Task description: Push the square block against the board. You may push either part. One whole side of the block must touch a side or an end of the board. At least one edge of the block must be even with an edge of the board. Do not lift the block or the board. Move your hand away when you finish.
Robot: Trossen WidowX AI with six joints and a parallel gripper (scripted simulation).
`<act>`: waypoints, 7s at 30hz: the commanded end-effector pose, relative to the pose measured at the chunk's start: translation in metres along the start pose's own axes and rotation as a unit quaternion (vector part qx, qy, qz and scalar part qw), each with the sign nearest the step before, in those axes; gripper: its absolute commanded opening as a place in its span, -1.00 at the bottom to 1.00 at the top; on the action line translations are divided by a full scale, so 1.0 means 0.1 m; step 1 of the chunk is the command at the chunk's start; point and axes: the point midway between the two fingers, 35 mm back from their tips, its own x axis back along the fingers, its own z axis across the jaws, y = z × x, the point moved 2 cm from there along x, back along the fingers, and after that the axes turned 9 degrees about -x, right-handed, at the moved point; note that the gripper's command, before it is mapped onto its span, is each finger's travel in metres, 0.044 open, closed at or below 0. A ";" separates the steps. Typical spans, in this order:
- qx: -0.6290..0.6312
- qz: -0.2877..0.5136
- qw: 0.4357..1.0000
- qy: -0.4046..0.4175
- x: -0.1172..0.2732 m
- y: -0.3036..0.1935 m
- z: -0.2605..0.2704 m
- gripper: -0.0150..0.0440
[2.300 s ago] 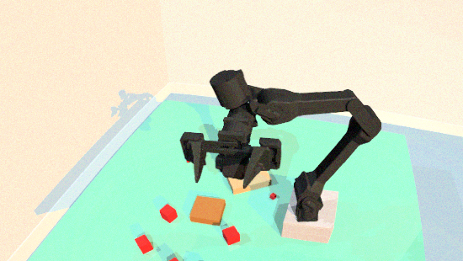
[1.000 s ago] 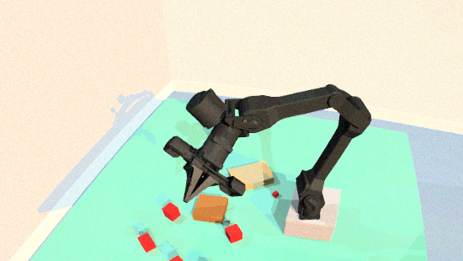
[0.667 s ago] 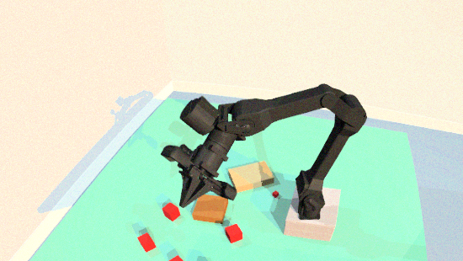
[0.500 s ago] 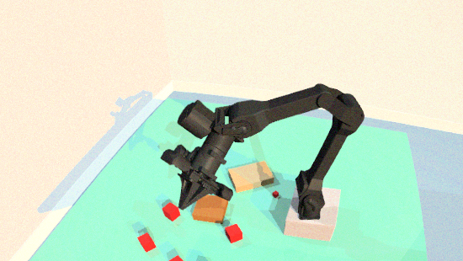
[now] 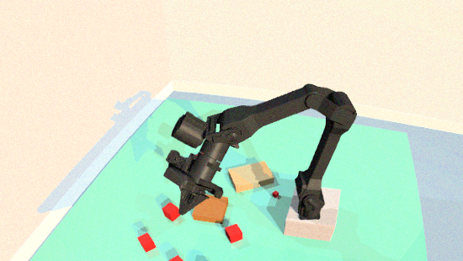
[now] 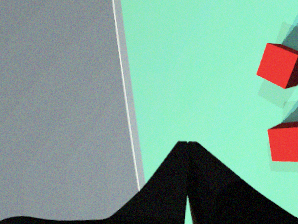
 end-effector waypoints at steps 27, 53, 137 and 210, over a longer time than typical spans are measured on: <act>0.394 0.038 0.898 -0.190 -0.26 0.32 -0.81 -0.49; 0.668 0.216 0.656 -0.276 -0.30 0.46 -1.46 -0.49; 0.760 0.338 0.489 -0.264 -0.35 0.80 -2.39 -0.49; 0.759 0.338 0.488 -0.266 -0.06 1.11 -2.59 -0.49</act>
